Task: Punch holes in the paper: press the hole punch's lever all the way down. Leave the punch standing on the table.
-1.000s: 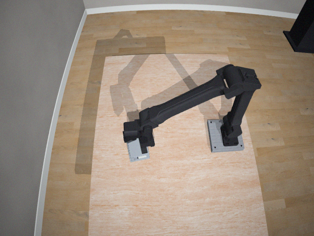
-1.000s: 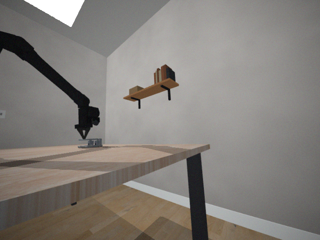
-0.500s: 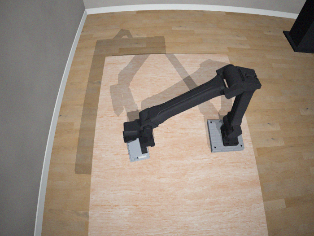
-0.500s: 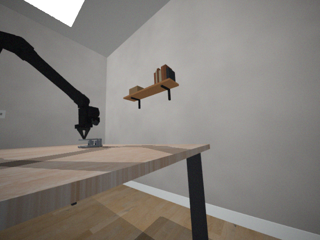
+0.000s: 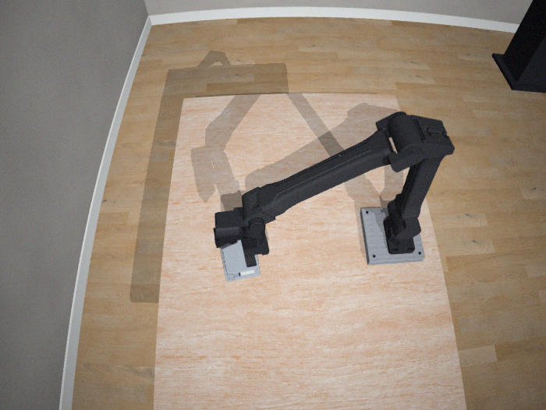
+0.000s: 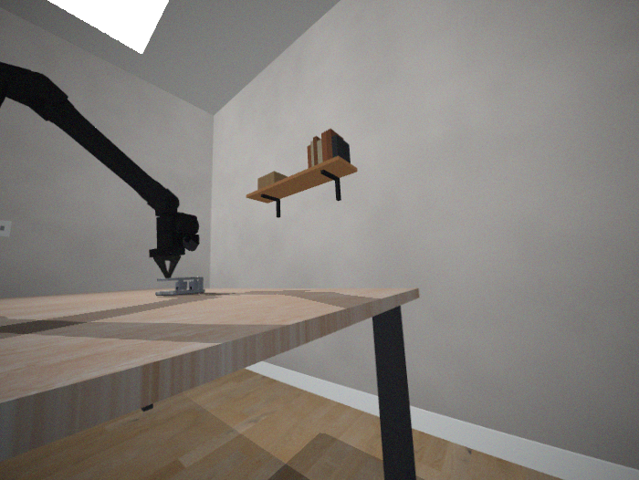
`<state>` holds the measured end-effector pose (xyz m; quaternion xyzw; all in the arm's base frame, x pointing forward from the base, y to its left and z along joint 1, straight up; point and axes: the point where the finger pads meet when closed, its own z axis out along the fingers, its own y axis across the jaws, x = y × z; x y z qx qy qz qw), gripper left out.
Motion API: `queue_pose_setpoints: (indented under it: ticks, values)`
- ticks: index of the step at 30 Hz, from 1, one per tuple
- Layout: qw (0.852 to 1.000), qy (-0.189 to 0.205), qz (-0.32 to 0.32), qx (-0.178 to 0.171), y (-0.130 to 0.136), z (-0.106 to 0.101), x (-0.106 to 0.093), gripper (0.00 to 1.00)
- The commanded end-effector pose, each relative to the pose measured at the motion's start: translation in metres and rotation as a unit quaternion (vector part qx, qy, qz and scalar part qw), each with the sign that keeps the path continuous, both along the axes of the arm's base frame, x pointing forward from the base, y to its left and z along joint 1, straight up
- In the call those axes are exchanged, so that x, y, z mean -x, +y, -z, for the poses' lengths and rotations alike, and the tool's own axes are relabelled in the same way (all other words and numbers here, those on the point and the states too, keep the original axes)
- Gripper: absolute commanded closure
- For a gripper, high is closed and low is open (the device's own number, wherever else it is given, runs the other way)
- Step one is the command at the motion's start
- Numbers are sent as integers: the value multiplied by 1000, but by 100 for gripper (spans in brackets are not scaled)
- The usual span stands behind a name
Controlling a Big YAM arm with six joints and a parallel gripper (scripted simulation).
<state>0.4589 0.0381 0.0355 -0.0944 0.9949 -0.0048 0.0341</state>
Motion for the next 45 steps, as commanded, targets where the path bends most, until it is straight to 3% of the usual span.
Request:
queue_pose_setpoints:
  ticks: [1,9,31,45]
  values:
    - [999,37,-3,0,0,32,15,100]
    - [999,43,-3,0,1,24,15,100]
    - [1000,30,-3,0,7,-22,-14,100]
    - [1000,31,-3,1,8,-29,-15,100]
